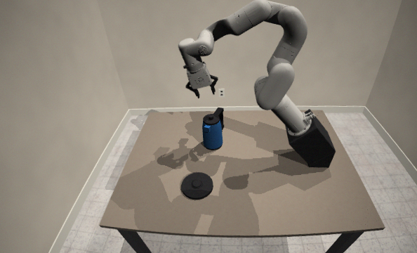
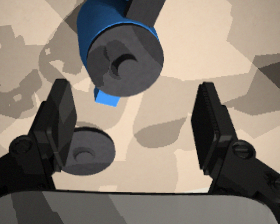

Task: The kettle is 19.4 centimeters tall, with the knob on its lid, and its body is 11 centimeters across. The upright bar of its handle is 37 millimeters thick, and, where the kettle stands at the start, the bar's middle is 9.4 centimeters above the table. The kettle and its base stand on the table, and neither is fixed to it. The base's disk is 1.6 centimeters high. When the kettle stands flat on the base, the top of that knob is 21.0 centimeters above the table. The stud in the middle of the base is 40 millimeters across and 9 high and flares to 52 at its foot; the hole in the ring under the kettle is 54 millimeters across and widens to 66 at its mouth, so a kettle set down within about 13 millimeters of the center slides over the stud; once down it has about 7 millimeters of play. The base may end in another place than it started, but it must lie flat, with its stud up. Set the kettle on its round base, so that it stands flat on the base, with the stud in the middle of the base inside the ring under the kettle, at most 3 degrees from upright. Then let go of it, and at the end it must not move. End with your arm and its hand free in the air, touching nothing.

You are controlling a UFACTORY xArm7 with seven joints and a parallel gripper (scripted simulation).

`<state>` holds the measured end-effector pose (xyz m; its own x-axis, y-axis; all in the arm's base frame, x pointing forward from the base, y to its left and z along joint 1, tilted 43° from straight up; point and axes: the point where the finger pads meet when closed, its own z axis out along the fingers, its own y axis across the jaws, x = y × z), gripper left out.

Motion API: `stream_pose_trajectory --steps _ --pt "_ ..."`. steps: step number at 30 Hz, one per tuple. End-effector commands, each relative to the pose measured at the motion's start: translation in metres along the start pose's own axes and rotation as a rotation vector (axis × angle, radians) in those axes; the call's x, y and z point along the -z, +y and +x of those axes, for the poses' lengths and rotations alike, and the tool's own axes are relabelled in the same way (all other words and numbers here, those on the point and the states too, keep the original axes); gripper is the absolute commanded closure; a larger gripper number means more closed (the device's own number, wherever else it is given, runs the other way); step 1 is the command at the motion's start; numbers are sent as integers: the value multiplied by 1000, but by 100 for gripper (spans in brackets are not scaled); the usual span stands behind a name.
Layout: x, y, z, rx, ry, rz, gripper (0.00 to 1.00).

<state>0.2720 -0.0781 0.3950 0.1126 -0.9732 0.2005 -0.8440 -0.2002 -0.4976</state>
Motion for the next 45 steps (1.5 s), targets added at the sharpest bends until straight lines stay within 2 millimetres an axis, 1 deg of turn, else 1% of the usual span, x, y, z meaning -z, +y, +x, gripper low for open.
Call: stream_pose_trajectory --steps 1,8,10,16,45 --pt "-5 17 15 -146 -52 67 19" --pt "-14 36 23 -327 -136 149 19" --pt "-14 36 23 -327 -136 149 19" --pt "-18 42 24 -397 -173 186 19" --pt "-19 43 25 -412 -181 193 19"
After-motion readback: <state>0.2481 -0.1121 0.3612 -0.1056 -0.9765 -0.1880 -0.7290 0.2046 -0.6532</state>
